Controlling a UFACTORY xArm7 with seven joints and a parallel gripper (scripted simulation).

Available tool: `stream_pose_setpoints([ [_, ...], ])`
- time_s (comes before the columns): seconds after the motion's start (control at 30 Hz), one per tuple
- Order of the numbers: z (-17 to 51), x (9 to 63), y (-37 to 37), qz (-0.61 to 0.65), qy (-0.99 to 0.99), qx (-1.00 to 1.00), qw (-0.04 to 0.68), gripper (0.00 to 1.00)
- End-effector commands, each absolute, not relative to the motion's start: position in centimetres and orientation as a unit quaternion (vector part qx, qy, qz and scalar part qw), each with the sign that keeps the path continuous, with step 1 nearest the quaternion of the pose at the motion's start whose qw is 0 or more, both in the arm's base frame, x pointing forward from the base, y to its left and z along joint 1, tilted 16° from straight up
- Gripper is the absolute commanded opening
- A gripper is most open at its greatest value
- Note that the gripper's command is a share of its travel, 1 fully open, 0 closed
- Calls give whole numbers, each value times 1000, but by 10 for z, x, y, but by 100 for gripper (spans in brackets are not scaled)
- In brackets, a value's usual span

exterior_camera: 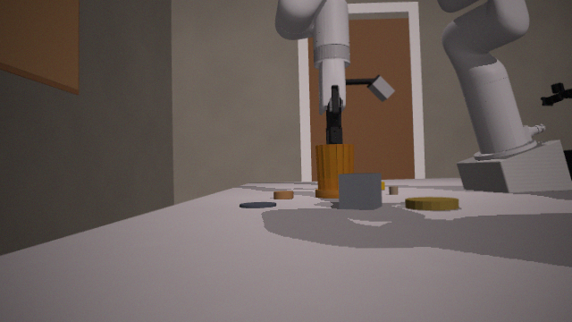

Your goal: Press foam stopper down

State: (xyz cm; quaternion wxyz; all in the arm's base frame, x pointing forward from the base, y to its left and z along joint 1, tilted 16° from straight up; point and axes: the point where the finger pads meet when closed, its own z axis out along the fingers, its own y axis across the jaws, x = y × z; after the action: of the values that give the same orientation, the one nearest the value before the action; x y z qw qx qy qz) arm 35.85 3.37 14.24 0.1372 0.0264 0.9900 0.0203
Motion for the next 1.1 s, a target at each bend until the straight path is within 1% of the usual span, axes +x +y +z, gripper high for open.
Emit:
stream_pose_setpoints([
  [0.0,143,359,34,21,990,26,138,0],
  [0.7,144,359,34,21,990,26,138,0],
  [1.07,161,354,33,21,990,26,138,0],
])
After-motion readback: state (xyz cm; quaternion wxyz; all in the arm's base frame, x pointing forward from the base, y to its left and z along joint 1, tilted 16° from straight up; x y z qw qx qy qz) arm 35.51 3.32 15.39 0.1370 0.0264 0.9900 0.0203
